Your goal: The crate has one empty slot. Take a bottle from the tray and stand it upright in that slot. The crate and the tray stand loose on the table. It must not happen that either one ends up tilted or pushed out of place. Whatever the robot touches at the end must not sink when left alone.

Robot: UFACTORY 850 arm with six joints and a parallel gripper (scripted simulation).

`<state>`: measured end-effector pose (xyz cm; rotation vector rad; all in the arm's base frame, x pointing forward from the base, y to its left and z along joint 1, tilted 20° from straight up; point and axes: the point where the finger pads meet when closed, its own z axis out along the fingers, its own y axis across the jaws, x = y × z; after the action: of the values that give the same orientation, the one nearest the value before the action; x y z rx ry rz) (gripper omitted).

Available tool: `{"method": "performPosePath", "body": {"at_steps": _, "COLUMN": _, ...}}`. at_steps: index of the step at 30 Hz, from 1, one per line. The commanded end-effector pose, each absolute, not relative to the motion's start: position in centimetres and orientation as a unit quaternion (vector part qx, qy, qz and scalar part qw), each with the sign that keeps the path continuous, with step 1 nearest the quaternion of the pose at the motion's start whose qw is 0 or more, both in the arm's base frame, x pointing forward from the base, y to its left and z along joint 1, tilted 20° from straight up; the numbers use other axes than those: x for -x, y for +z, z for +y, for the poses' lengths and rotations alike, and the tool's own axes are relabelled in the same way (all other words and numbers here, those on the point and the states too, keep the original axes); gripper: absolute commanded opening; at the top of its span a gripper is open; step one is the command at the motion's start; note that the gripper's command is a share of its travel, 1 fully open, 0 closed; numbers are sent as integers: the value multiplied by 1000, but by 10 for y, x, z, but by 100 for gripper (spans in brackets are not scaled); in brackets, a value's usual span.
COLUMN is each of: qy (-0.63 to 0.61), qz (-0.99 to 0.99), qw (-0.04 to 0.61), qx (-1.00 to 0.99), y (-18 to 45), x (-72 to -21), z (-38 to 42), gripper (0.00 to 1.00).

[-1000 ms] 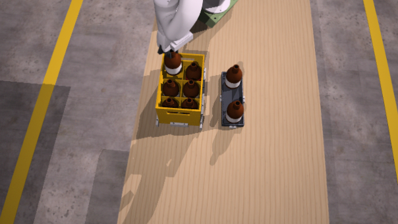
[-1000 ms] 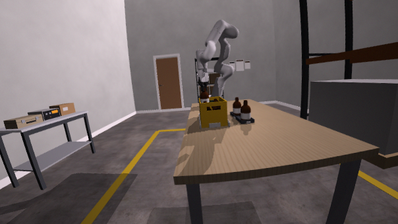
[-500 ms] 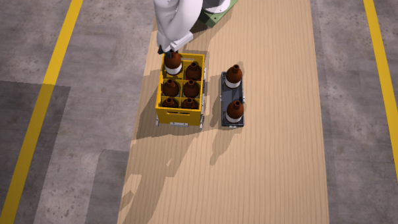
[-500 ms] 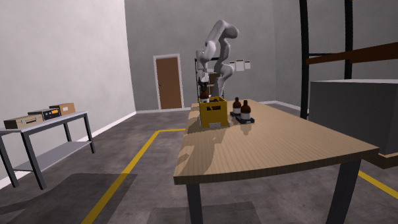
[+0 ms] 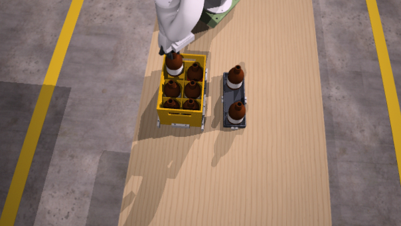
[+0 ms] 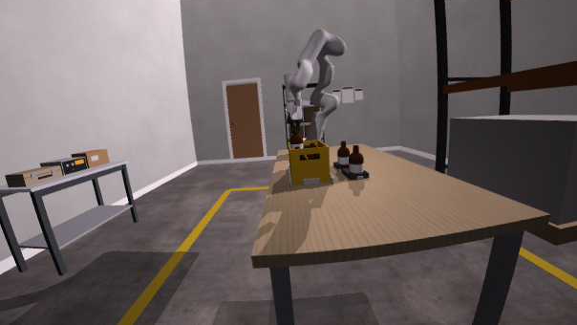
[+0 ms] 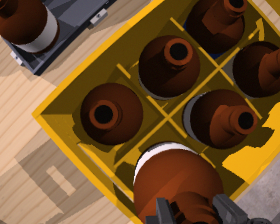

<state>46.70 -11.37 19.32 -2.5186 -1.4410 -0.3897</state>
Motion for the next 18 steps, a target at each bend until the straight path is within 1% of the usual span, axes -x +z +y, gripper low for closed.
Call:
{"method": "performPosePath", "body": {"at_steps": 1, "qy": -133, "qz": -489, "qw": 106, "qx": 855, "y": 191, "x": -468, "z": -113, "gripper": 0}}
{"method": "performPosePath", "body": {"at_steps": 18, "qy": -133, "qz": -489, "qw": 106, "qx": 855, "y": 175, "x": -470, "z": -108, "gripper": 0}}
